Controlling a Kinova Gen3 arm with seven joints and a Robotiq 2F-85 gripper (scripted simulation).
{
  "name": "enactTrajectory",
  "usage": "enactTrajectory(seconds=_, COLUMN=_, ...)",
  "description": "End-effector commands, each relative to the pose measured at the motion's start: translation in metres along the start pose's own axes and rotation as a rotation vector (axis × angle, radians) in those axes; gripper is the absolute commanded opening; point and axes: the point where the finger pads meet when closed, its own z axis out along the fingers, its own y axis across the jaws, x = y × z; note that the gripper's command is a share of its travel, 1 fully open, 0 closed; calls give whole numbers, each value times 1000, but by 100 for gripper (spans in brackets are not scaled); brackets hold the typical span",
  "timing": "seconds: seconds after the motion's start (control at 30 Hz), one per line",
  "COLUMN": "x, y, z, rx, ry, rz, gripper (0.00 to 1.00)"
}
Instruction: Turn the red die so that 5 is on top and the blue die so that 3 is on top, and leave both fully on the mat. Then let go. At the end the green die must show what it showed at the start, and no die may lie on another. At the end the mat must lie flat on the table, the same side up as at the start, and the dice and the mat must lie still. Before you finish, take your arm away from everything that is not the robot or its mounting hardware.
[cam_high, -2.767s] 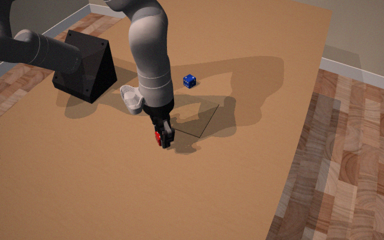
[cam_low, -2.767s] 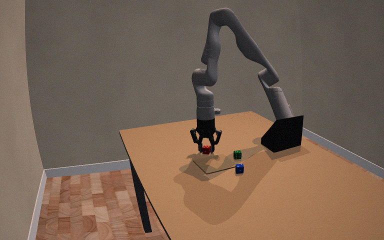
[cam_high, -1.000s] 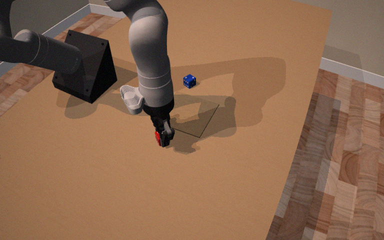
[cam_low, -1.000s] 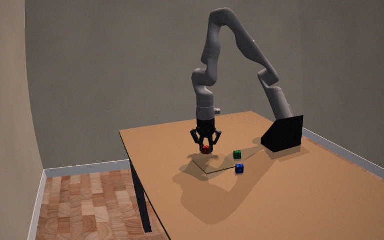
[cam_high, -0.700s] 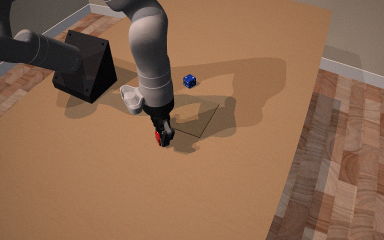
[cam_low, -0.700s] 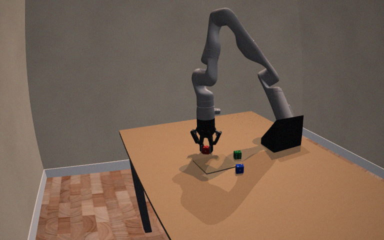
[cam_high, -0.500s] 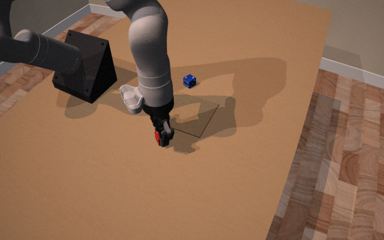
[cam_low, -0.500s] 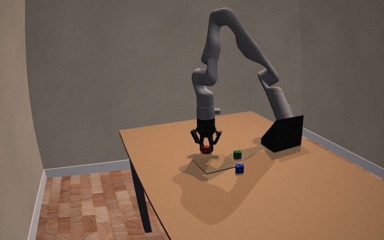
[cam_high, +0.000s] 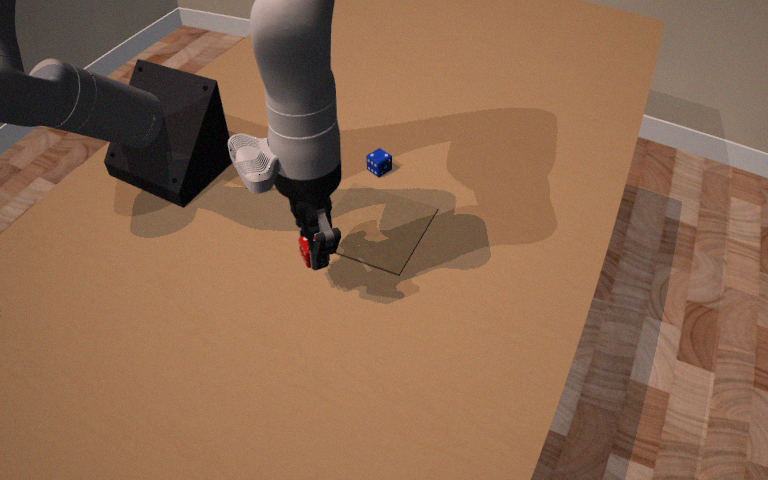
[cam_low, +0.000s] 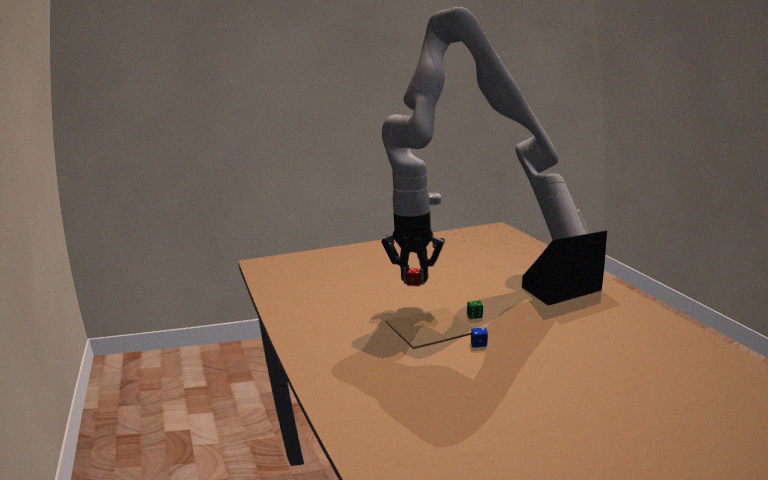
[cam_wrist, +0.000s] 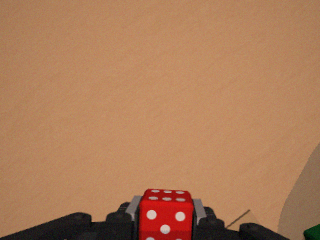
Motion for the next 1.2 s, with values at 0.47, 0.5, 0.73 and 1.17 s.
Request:
enactTrajectory(seconds=0.47, x=-7, y=-2, z=-51, rx=13, ry=-31, rz=-3, gripper=26)
enactTrajectory(seconds=0.5, x=-7, y=-2, z=-51, rx=13, ry=-31, rz=-3, gripper=26)
enactTrajectory(seconds=0.73, x=-9, y=-2, z=-51, rx=14, ry=-31, rz=-13, gripper=26)
enactTrajectory(seconds=1.17, x=-83, y=12, z=-56, rx=28, ry=-21, rz=-430, gripper=26)
